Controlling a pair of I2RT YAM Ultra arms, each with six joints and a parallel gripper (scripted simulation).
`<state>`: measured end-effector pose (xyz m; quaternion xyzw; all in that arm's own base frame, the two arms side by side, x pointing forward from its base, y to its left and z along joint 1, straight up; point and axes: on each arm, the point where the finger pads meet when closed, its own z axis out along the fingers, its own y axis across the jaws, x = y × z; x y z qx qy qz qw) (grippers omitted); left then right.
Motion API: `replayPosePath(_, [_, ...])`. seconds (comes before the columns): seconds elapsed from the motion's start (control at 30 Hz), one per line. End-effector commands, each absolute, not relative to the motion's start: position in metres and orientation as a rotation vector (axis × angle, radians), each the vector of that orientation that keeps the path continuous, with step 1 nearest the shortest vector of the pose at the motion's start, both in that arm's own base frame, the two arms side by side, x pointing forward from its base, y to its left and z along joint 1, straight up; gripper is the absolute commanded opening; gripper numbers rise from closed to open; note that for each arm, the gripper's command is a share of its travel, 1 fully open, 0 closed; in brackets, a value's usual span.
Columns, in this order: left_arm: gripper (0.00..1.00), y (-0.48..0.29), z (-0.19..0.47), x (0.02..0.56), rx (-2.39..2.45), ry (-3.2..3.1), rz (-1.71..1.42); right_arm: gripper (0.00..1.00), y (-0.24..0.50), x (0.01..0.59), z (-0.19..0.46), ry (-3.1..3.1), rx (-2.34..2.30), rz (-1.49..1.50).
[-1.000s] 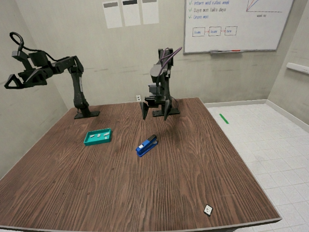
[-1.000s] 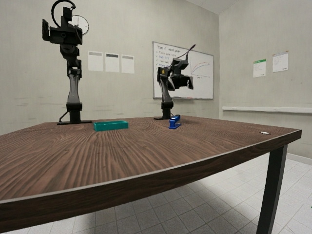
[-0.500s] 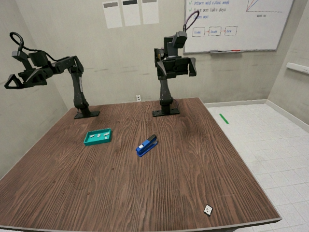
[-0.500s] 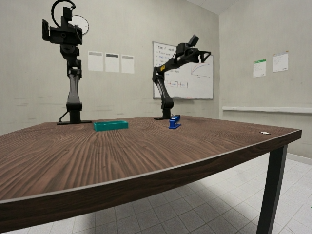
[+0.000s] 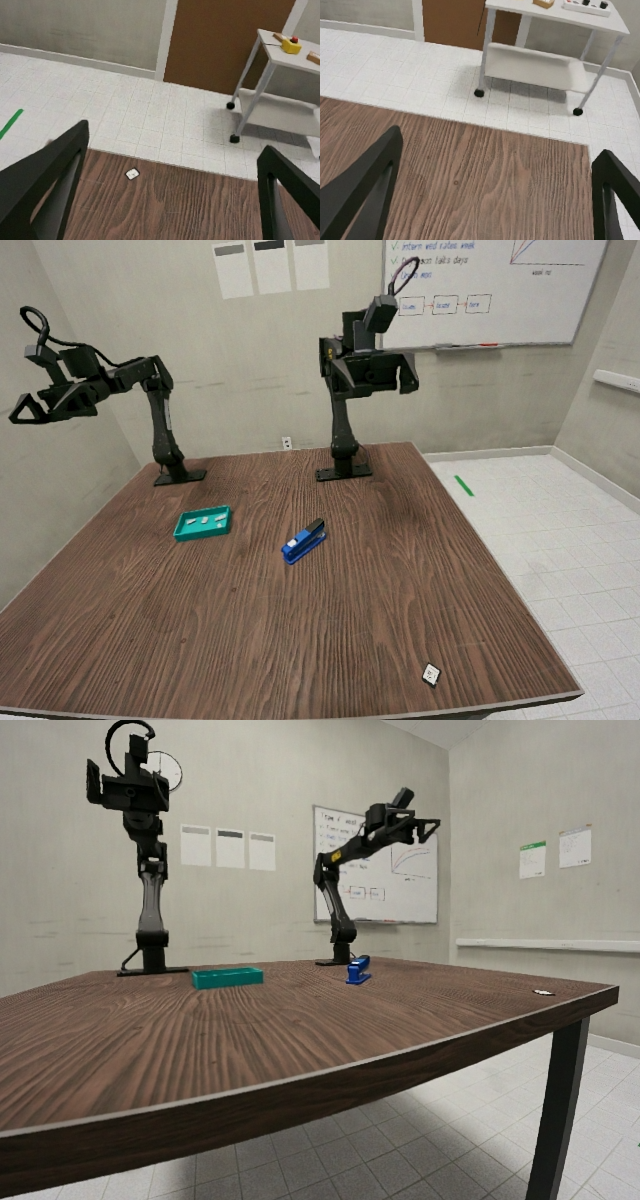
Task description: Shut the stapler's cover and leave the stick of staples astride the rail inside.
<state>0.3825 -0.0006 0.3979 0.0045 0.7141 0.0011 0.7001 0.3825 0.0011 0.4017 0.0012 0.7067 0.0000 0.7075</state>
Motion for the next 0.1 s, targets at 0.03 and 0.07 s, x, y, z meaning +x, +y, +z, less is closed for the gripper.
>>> replayPosePath(0.03, [1.0, 0.0034, 0.415, 0.3818, -0.005, 1.554, 0.005, 1.0, 0.001, 0.3806, 0.4118, 1.559, 0.0, 0.0])
replayPosePath(0.07, [1.0, 0.0034, 0.415, 0.3818, -0.005, 1.554, 0.005, 1.0, 0.001, 0.3806, 0.4118, 1.559, 0.0, 0.0])
